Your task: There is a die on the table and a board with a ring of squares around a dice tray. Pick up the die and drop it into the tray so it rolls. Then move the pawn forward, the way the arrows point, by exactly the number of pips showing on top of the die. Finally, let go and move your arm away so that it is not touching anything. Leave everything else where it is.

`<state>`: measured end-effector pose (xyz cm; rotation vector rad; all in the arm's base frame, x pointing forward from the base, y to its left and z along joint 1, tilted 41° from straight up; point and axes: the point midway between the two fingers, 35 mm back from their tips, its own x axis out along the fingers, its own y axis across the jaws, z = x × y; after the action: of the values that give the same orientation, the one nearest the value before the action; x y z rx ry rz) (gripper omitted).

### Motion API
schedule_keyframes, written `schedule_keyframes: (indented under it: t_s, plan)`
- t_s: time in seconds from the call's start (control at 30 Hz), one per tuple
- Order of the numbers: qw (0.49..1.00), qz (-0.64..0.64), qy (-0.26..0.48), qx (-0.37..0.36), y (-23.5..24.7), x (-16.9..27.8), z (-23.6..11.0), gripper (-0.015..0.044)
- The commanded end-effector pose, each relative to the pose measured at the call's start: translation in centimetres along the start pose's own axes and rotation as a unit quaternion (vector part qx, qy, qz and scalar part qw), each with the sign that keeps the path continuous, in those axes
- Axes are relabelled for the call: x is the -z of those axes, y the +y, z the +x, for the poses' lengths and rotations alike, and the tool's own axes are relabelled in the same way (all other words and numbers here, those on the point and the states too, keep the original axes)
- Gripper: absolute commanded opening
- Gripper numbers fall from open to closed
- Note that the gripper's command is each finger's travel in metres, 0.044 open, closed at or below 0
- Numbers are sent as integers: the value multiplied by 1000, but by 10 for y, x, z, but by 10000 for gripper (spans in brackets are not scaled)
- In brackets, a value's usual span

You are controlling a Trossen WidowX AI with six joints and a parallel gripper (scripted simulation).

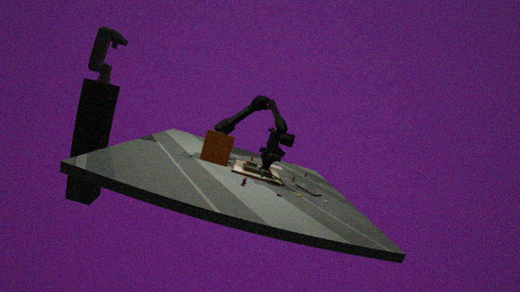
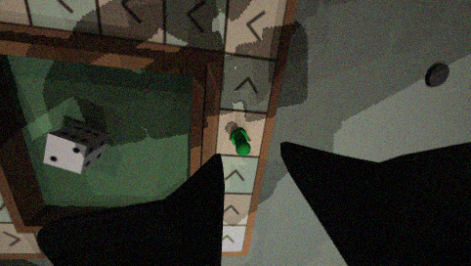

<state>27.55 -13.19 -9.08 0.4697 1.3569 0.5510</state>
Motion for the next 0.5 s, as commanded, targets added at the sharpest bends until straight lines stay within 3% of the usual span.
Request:
schedule_keyframes:
  t_s: [0.0, 0.47]
  plan:
    - [1000, 6, 3, -7, 2, 3, 10, 200]
    - [1000, 6, 3, -7, 3, 4, 32, 200]
